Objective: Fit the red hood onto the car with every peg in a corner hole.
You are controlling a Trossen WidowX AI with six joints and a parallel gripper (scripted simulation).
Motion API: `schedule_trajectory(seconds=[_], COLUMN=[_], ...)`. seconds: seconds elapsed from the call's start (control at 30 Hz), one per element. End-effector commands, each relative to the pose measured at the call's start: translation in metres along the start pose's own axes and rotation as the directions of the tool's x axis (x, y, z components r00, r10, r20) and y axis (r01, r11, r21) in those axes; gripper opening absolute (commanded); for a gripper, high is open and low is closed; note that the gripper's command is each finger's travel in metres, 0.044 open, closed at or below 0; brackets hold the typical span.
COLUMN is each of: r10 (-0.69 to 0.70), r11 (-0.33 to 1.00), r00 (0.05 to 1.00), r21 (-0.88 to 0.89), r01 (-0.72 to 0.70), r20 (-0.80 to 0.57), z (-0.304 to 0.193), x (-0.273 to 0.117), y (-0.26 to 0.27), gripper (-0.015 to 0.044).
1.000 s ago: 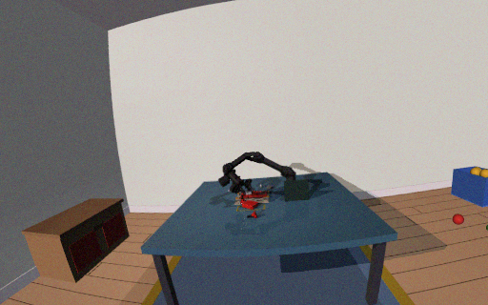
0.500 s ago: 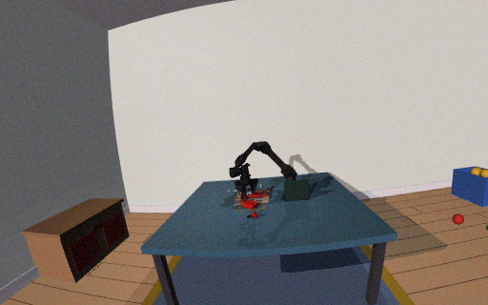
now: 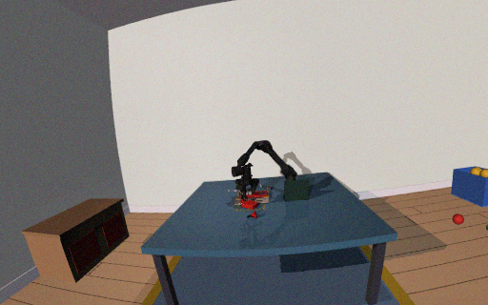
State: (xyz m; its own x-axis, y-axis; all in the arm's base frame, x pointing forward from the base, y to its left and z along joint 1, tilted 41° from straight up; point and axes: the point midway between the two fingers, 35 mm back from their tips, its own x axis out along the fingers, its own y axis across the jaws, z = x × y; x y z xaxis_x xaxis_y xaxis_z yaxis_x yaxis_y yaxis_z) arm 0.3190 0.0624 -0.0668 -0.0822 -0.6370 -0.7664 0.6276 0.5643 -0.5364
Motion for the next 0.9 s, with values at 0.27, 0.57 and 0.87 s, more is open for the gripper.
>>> schedule_trajectory(seconds=[0.27,0.57,0.87], r10=[-0.001,-0.001,-0.001], r11=[1.000,1.000,1.000], r00=[1.000,1.000,1.000], r21=[0.001,0.001,0.001], r01=[0.001,0.001,0.001], r20=[0.004,0.004,0.005], z=[0.000,0.001,0.001], x=[0.010,0.018,0.025], y=[0.000,0.000,0.000], gripper=[0.0440,0.0440,0.0440])
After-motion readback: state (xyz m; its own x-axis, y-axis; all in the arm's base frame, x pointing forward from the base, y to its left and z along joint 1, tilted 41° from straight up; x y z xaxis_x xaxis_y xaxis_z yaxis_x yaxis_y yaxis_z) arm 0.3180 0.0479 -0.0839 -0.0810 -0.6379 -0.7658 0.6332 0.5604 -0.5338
